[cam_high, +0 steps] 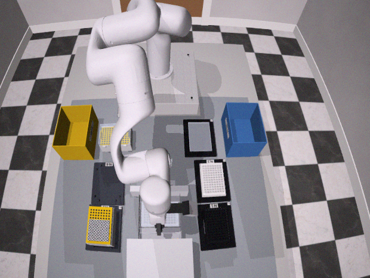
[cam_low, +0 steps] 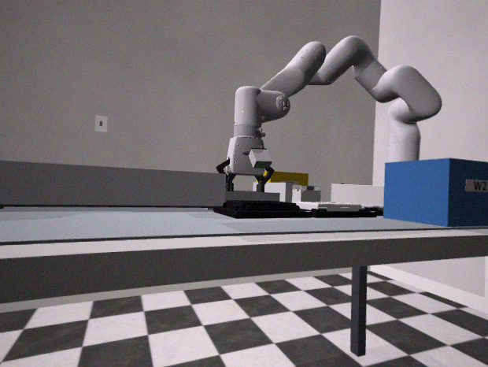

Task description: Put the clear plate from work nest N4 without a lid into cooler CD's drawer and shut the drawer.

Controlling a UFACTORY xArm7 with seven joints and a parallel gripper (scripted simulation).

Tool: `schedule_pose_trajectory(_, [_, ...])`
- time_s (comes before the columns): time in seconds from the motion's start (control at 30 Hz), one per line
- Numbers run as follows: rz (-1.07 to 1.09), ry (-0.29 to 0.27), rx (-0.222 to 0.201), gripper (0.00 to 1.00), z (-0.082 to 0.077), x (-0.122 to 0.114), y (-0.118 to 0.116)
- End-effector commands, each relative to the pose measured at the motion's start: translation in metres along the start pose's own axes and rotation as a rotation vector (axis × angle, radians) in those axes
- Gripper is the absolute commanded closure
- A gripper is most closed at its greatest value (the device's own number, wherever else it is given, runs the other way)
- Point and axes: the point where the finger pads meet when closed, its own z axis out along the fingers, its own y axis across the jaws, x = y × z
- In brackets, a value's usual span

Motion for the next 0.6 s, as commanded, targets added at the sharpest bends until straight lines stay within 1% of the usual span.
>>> schedule_pose_trajectory(0.0, [0.0,0.0,-0.005,1.0,-0.0024,0.0001,0.002])
schedule_pose_trajectory(0.03, [0.0,0.0,-0.005,1.0,-0.0024,0.0001,0.002])
schedule_pose_trajectory(0.07, [0.0,0.0,-0.005,0.0,-0.0017,0.0001,0.0019])
schedule_pose_trajectory(0.57, [0.0,0.0,-0.005,0.0,-0.0013,0.0001,0.0019])
